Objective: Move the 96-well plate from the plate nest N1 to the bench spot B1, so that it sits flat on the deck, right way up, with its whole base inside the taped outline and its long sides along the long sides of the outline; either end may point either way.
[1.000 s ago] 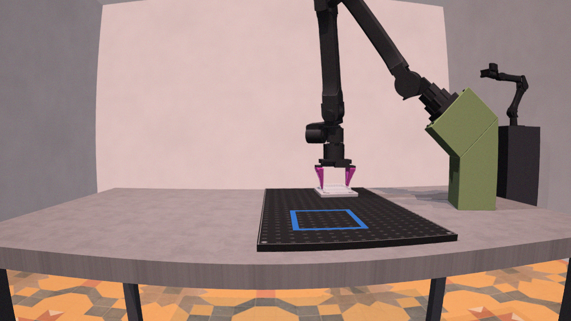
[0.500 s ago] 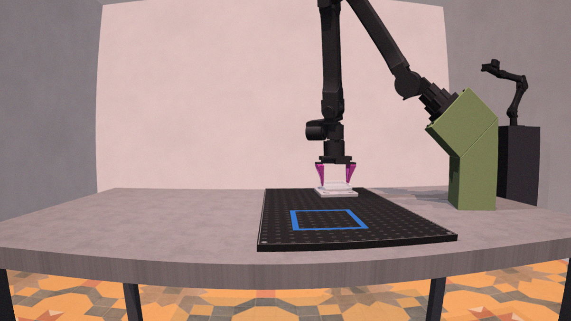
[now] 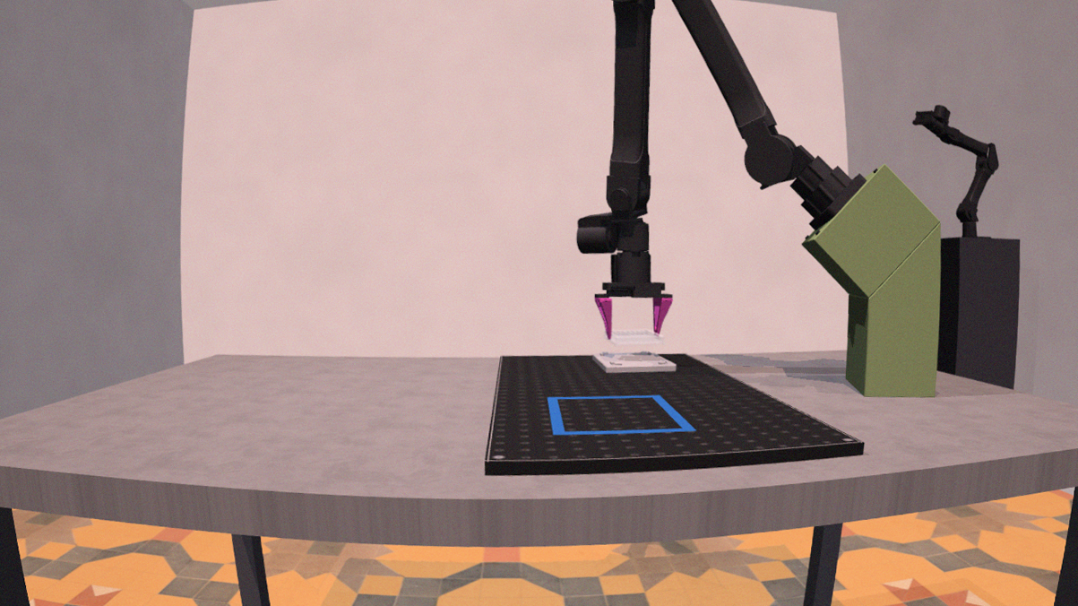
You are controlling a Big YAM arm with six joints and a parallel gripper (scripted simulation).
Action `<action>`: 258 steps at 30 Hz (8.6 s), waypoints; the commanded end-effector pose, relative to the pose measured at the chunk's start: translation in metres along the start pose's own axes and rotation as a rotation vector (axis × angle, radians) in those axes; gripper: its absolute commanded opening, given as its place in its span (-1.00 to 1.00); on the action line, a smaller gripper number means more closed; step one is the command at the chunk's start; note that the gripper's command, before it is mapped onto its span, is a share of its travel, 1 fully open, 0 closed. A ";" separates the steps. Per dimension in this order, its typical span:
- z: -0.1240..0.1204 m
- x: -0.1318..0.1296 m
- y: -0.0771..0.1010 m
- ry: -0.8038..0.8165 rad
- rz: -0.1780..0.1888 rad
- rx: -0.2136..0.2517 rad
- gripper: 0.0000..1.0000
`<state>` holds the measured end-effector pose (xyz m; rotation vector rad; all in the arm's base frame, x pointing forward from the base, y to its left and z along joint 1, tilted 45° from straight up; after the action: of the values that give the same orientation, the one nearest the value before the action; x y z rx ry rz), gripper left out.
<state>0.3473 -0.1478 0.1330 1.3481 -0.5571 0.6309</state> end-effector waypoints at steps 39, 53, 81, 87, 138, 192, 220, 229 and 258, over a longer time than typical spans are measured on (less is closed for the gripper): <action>0.005 0.009 0.050 0.004 0.022 -0.017 -1.00; -0.017 0.009 0.051 -0.039 0.032 -0.013 -1.00; -0.097 0.016 0.047 -0.046 0.033 -0.007 -1.00; -0.117 0.018 0.041 -0.046 0.017 -0.003 -1.00; -0.271 0.036 0.038 -0.043 0.011 0.003 -1.00; -0.372 0.052 0.036 -0.057 0.025 0.001 -1.00; -0.368 0.053 0.038 -0.058 0.026 0.002 -1.00; -0.368 0.052 0.037 -0.058 0.025 0.001 -1.00; -0.372 0.048 -0.009 -0.049 0.018 -0.003 -1.00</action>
<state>0.3787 0.2254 0.1099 1.3683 -0.6034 0.6141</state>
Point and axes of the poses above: the point where the finger pads meet when closed, its own y axis back along the fingers, its own x axis across the jaws, z = x × y, the point moved 5 cm from there along y, back along the fingers, and after that the axes turned 9 degrees about -y, right-handed, at the moved point
